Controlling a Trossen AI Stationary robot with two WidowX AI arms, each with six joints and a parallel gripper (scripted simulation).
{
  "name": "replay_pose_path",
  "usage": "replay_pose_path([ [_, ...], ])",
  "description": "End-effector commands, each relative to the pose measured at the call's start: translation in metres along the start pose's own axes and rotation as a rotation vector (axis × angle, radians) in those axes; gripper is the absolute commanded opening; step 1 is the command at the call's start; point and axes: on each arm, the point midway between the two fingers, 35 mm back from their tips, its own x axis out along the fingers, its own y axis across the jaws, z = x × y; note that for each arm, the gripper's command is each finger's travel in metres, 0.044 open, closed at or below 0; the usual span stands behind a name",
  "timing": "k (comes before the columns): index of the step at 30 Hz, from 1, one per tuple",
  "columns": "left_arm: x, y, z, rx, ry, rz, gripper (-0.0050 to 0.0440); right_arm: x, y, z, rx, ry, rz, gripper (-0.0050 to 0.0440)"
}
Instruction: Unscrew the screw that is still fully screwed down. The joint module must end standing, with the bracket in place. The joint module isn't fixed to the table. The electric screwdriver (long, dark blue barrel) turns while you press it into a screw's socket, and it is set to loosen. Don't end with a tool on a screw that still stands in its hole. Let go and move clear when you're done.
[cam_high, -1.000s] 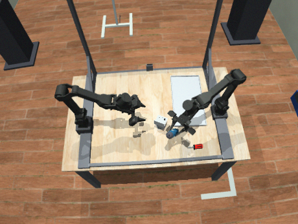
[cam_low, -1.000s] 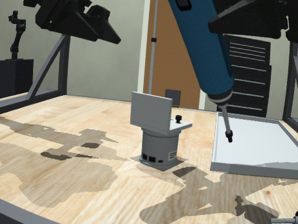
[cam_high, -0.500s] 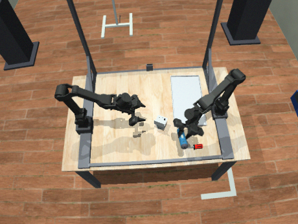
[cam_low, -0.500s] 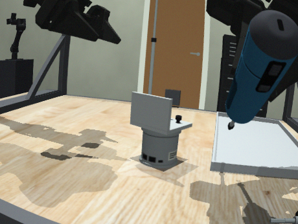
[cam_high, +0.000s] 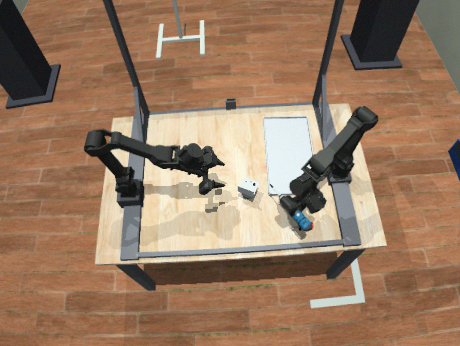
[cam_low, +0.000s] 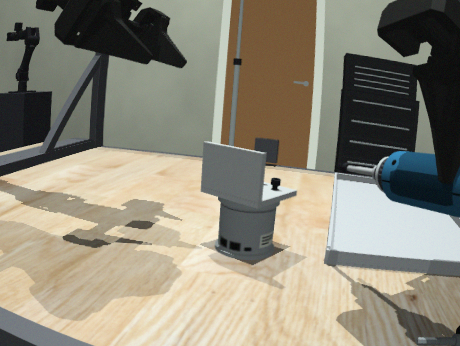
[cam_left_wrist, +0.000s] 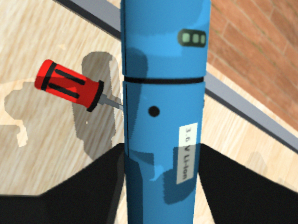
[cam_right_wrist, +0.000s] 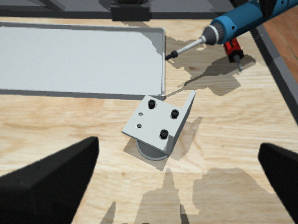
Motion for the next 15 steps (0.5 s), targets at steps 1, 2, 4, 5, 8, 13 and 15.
replay_pose_path([
  [1, -0.009, -0.002, 0.007, -0.143, 0.01, 0.029, 0.0161, -0.004, 0.0, 0.009, -0.001, -0.024, 0.0, 0.044],
  [2, -0.008, 0.003, 0.007, -0.189, 0.013, 0.054, 0.0161, -0.004, 0.0, 0.009, -0.001, -0.024, 0.0, 0.044],
  [4, -0.008, 0.014, 0.008, -0.296, 0.014, 0.113, 0.0161, -0.004, 0.0, 0.009, -0.001, -0.024, 0.0, 0.044],
  [5, -0.008, 0.019, 0.008, -0.339, 0.014, 0.139, 0.0161, -0.004, 0.0, 0.009, -0.001, -0.024, 0.0, 0.044],
  [8, -0.005, 0.031, 0.004, -0.447, -0.001, 0.214, 0.0161, -0.004, 0.0, 0.009, -0.001, -0.024, 0.0, 0.044],
  [13, 0.0, 0.049, -0.002, -0.614, -0.054, 0.339, 0.0161, -0.004, 0.0, 0.009, -0.001, -0.024, 0.0, 0.044],
  [15, 0.001, 0.055, -0.004, -0.678, -0.081, 0.385, 0.0161, -0.004, 0.0, 0.009, -0.001, -0.024, 0.0, 0.044],
])
